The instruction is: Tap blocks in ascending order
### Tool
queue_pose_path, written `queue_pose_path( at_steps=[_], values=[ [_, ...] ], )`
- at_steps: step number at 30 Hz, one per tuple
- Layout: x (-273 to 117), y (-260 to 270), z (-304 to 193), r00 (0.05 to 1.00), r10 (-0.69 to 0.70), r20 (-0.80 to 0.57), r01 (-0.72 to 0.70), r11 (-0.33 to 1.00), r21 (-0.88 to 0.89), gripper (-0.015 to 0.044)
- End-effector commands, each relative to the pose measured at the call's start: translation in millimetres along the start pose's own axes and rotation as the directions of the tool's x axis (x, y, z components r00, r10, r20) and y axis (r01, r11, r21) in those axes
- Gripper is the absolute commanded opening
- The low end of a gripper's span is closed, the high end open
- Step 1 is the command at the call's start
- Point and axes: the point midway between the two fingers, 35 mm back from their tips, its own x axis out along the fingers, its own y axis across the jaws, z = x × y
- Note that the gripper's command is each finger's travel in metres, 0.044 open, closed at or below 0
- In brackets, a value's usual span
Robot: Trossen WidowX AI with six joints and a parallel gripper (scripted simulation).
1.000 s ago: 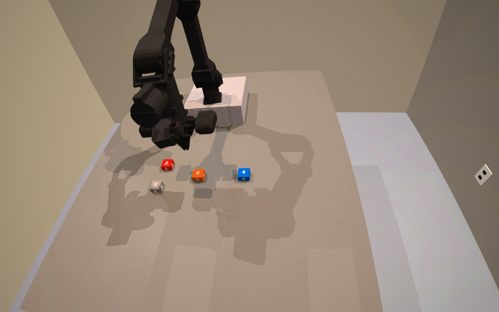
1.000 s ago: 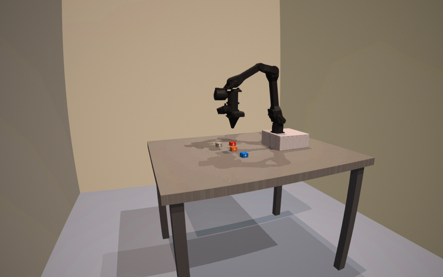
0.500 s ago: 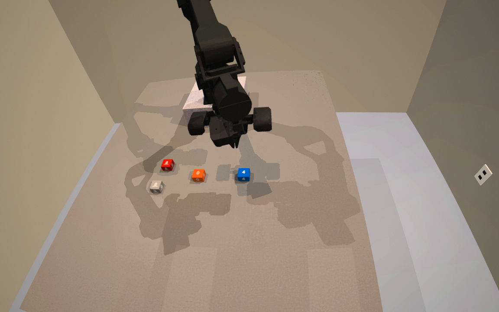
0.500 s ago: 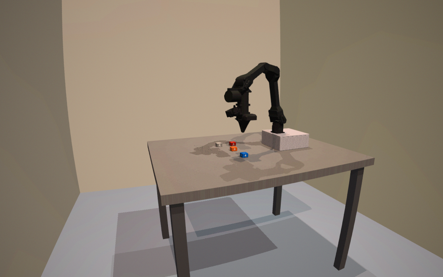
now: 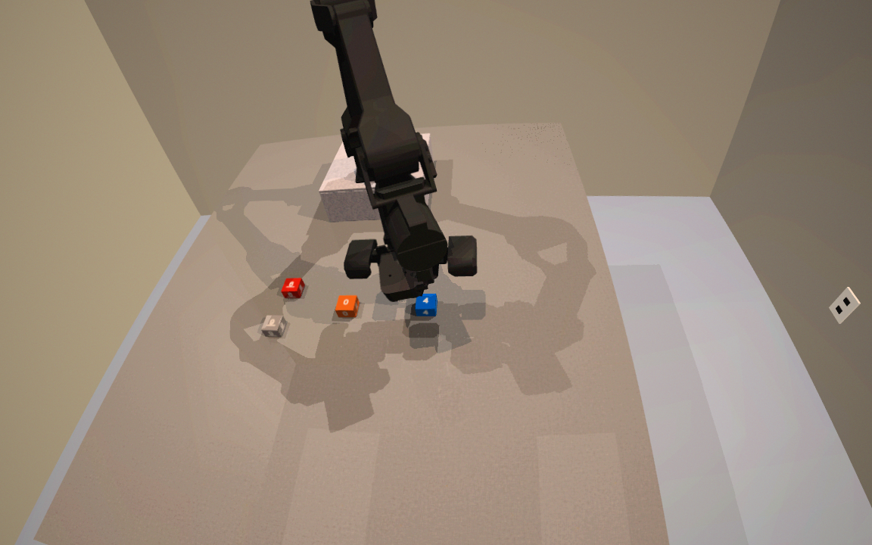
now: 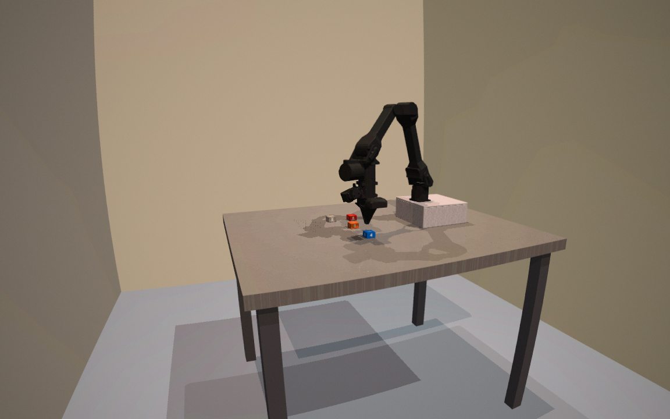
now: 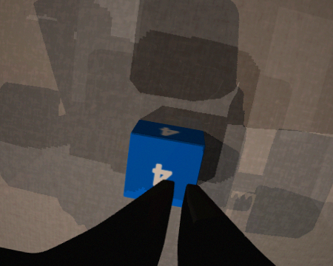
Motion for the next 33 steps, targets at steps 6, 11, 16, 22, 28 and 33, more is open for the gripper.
queue_pose_path(
  at_steps=[6, 11, 16, 22, 28, 33],
  values=[
    [12, 0, 0, 1.0, 0.001, 0.002, -0.001, 1.0, 0.007, 0.002],
    [20, 0, 0, 1.0, 0.001, 0.002, -0.001, 1.0, 0.007, 0.002],
    [28, 0, 0, 1.0, 0.001, 0.002, -0.001, 1.0, 0.007, 0.002],
    [30, 0, 0, 1.0, 0.001, 0.002, -0.001, 1.0, 0.007, 0.002],
    [3, 0, 0, 1.0, 0.001, 0.003, -0.001, 1.0, 0.006, 0.002],
    [-3, 0, 0, 1.0, 0.001, 0.002, -0.001, 1.0, 0.007, 0.002]
  ],
)
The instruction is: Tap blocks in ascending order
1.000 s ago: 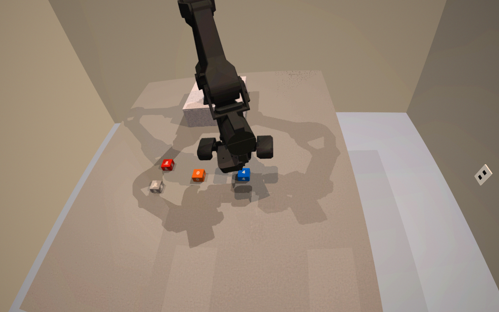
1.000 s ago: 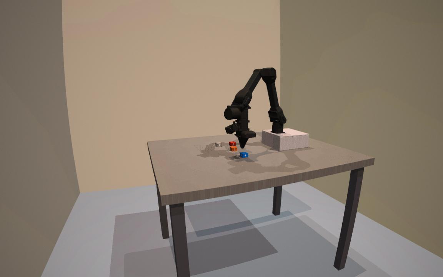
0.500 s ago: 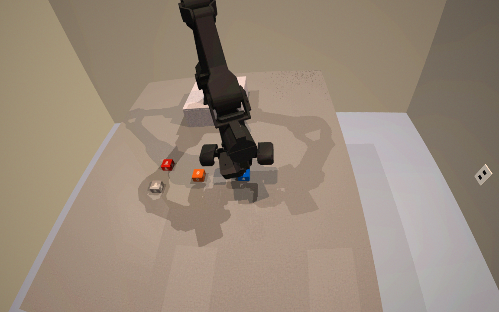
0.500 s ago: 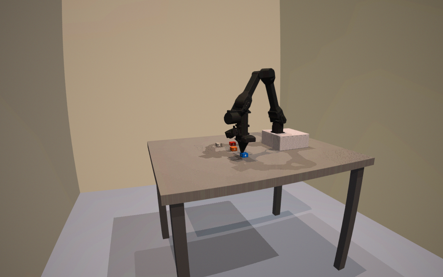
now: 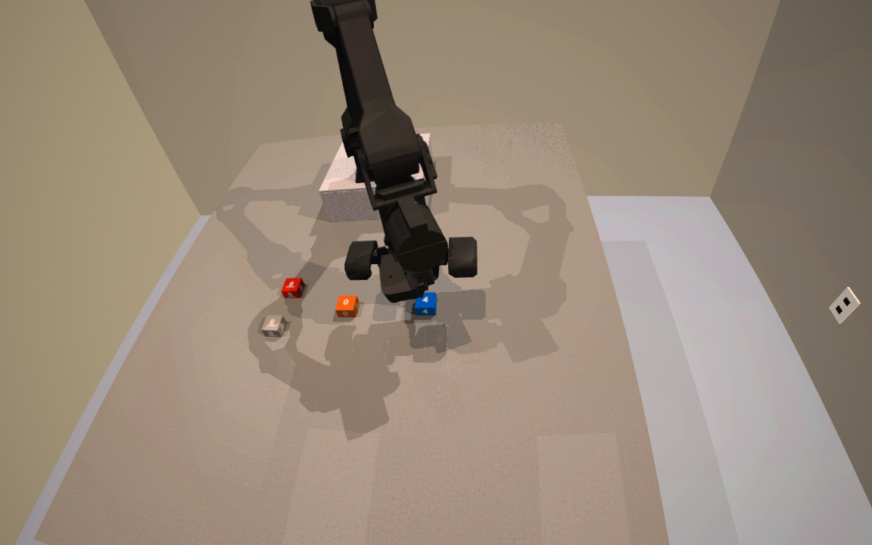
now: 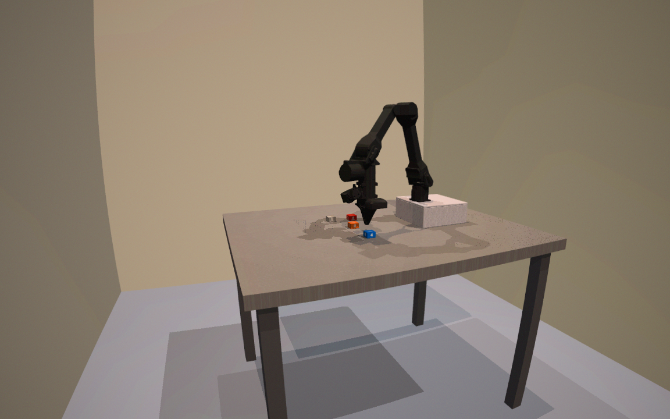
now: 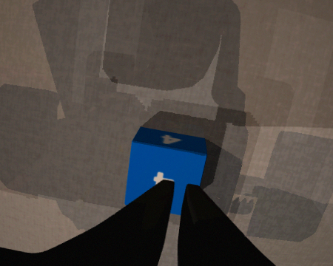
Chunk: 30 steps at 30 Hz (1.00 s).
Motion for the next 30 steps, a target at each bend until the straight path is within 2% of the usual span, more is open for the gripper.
queue_pose_path(
  at_steps=[1, 5, 12, 21, 30],
  values=[
    [-16, 0, 1, 1.0, -0.001, -0.001, 0.001, 1.0, 0.007, 0.002],
    [-81, 0, 1, 1.0, 0.0, -0.001, 0.001, 1.0, 0.007, 0.002],
    [-84, -2, 1, 1.0, 0.0, 0.0, 0.0, 1.0, 0.011, 0.002],
    [-84, -110, 6, 1.0, -0.008, 0.006, 0.008, 0.999, 0.038, 0.002],
    [-86, -210, -27, 1.0, -0.02, -0.001, 0.02, 1.0, 0.015, 0.002]
  ],
)
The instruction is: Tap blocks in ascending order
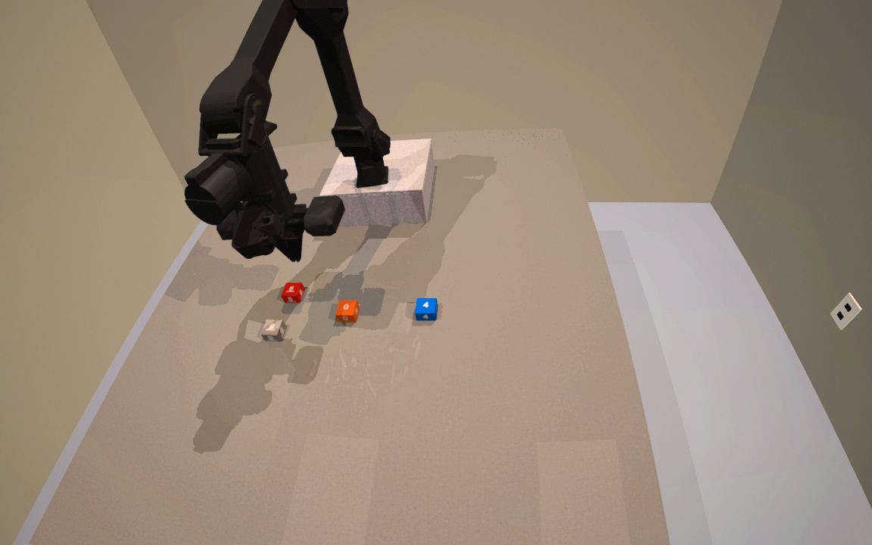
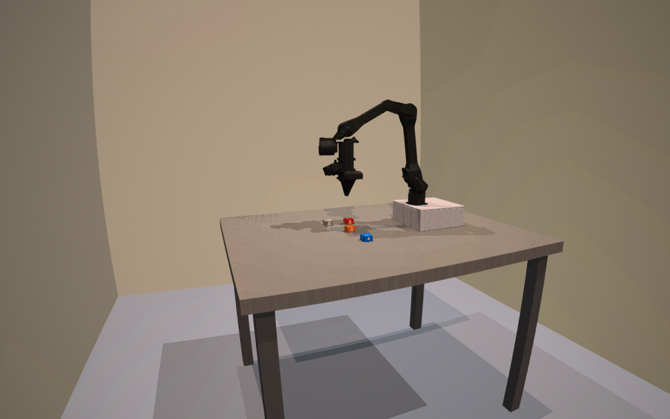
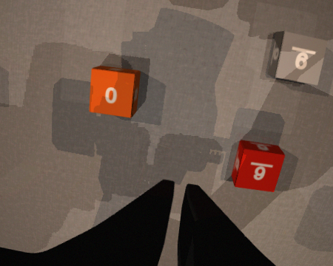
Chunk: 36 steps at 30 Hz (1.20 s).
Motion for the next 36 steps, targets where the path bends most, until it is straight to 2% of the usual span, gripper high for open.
queue_pose_path(
  at_steps=[1, 7, 11, 13, 36],
  values=[
    [0, -36, -19, 1.0, -0.007, -0.004, 0.007, 1.0, -0.015, 0.002],
    [4, -59, -33, 1.0, -0.009, -0.007, 0.009, 1.0, -0.021, 0.002],
    [68, -60, -32, 1.0, -0.009, -0.008, 0.009, 1.0, -0.021, 0.002],
    [81, -60, -34, 1.0, -0.009, -0.008, 0.009, 1.0, -0.021, 0.002],
    [109, -60, -35, 1.0, -0.009, -0.008, 0.009, 1.0, -0.021, 0.002]
  ],
)
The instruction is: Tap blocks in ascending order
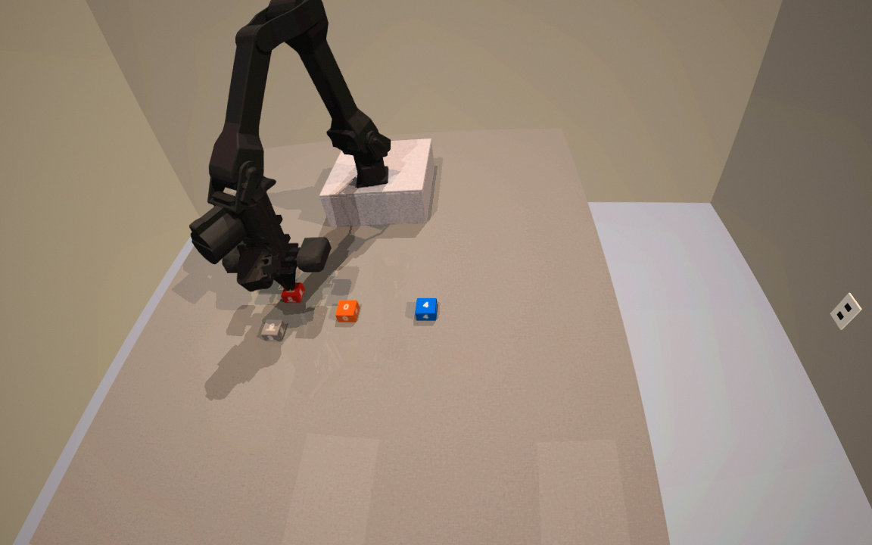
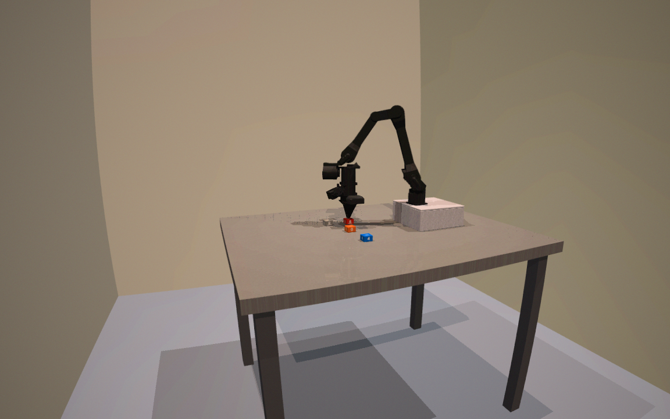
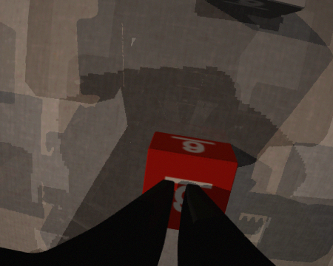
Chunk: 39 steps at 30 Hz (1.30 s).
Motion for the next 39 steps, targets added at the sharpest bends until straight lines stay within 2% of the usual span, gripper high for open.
queue_pose_path(
  at_steps=[1, 8, 12, 16, 20, 22, 27, 35, 39],
  values=[
    [8, 1, -3, 1.0, 0.005, -0.012, -0.005, 1.0, -0.007, 0.002],
    [9, 1, -3, 1.0, 0.005, -0.012, -0.005, 1.0, -0.007, 0.002],
    [-19, 1, -2, 1.0, 0.005, -0.011, -0.005, 1.0, -0.006, 0.002],
    [-24, 1, -2, 1.0, 0.005, -0.011, -0.005, 1.0, -0.007, 0.002],
    [-88, 0, 0, 1.0, 0.005, -0.011, -0.005, 1.0, -0.007, 0.002],
    [-102, 1, -1, 1.0, 0.005, -0.011, -0.005, 1.0, -0.007, 0.002],
    [-102, 0, 0, 1.0, 0.005, -0.011, -0.005, 1.0, -0.007, 0.002],
    [-103, -7, 81, 1.0, 0.005, -0.004, -0.005, 1.0, -0.007, 0.002],
    [-99, -7, 89, 1.0, 0.005, -0.003, -0.005, 1.0, -0.007, 0.002]
  ],
)
